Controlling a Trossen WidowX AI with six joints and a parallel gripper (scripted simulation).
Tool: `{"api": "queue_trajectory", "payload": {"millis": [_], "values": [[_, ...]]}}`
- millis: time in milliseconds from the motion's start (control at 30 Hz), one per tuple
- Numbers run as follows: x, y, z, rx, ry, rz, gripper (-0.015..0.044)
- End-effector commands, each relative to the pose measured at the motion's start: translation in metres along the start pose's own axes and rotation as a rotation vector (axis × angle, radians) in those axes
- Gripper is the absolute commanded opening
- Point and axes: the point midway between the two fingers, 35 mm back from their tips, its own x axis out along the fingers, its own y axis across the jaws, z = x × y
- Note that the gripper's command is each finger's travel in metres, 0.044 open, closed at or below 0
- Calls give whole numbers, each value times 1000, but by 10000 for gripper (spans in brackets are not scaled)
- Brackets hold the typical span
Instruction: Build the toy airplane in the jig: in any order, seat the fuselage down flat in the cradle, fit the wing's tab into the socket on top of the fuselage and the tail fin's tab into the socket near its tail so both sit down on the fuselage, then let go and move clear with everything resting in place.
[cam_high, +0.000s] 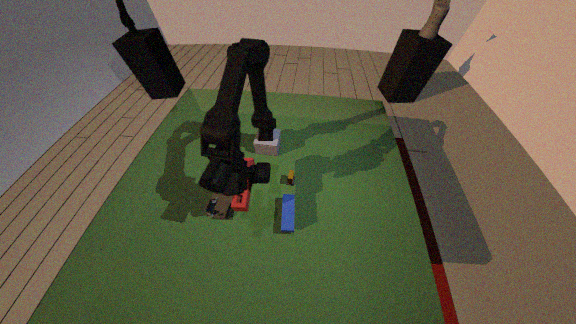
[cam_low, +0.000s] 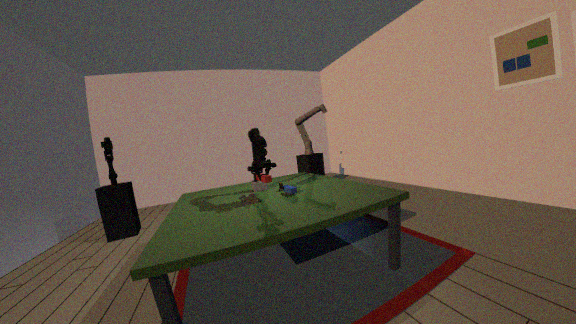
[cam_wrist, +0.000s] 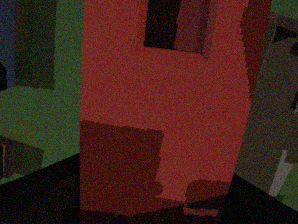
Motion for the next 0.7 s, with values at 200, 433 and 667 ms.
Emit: {"api": "queue_trajectory", "payload": {"millis": [200,433,667], "values": [[15,-31,-6,39,2,-3,0],[24,-52,-12,67,3,-5,0],[34,-71,-20,95,3,-6,0]]}}
